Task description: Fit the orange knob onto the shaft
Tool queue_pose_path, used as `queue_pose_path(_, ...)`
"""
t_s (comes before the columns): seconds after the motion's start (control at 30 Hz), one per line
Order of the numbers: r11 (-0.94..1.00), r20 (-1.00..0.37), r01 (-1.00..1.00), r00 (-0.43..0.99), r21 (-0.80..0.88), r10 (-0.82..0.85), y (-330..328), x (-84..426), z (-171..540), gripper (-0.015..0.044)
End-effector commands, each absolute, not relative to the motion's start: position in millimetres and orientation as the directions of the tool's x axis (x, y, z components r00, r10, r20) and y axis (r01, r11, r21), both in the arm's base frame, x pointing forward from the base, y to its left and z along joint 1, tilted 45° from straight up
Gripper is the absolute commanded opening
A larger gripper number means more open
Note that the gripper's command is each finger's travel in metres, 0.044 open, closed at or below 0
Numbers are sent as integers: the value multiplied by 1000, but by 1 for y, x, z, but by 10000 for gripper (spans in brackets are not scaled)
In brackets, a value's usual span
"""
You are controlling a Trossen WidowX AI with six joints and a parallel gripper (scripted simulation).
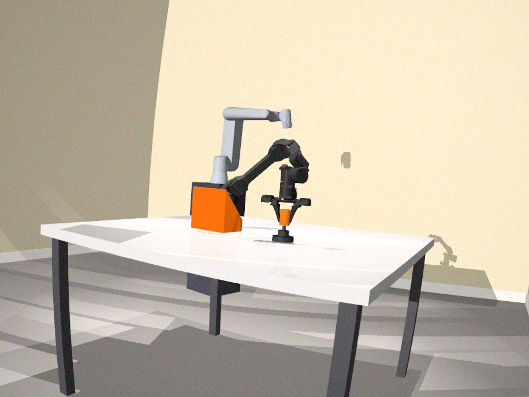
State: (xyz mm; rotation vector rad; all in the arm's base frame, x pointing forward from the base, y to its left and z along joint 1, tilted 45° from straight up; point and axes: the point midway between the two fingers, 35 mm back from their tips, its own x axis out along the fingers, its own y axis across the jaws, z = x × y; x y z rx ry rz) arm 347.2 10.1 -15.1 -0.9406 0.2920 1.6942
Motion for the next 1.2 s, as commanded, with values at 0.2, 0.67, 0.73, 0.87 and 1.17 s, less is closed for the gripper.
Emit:
queue_pose_path(0.2, -351, -710, -894, -55, -278, 702, 11, 347, -19, 0)
queue_pose_path(0.67, -351, -710, -894, -56, -278, 702, 10, 347, -14, 0)
queue_pose_path(0.73, -351, -710, -894, -56, -278, 702, 10, 348, -13, 0)
queue_pose_path(0.87, -403, -710, -853, -56, -332, 702, 10, 348, -13, 0)
queue_pose_path(1.17, -472, -710, -782, -56, -406, 702, 10, 348, -16, 0)
